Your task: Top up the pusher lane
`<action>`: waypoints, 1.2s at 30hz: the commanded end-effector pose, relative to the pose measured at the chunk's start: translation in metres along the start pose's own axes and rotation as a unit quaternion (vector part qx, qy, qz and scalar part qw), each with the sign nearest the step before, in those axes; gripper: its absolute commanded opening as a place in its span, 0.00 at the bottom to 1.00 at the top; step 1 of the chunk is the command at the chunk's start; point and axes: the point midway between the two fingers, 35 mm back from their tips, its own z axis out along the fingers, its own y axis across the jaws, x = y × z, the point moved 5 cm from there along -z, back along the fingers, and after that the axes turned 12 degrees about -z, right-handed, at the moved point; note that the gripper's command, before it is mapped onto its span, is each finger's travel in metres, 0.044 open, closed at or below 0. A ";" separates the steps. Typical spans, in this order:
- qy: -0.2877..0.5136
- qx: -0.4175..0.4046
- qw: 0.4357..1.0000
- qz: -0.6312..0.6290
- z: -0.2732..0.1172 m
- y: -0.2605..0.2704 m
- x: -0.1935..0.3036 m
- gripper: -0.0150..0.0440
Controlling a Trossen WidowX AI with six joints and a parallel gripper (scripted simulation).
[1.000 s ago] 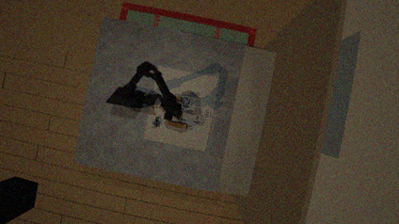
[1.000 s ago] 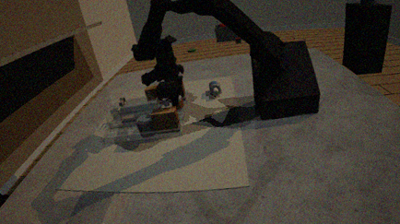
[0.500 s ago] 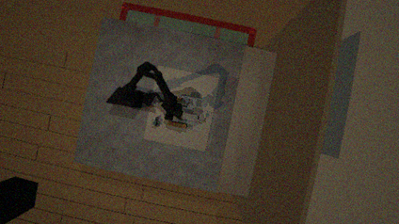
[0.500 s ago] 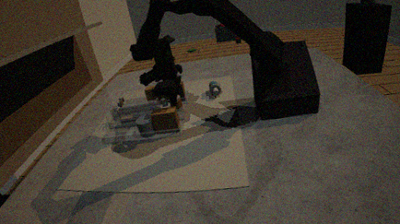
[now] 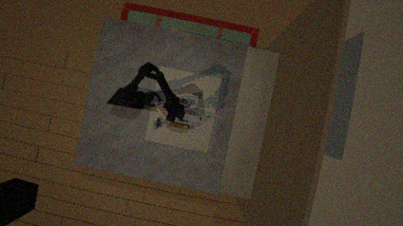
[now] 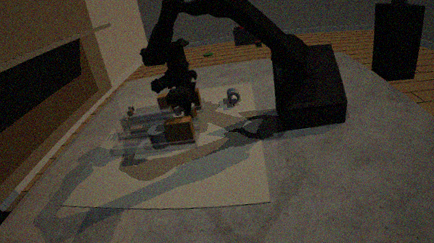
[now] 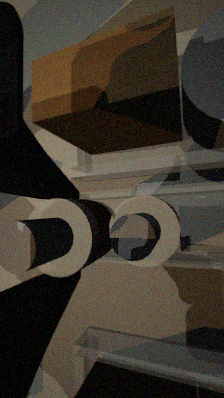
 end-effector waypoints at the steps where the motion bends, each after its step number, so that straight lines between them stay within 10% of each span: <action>1: -0.011 0.001 1.000 -0.005 -0.003 -0.001 -0.006 0.25; 36: -0.011 0.001 1.000 -0.005 0.000 -0.001 -0.006 0.25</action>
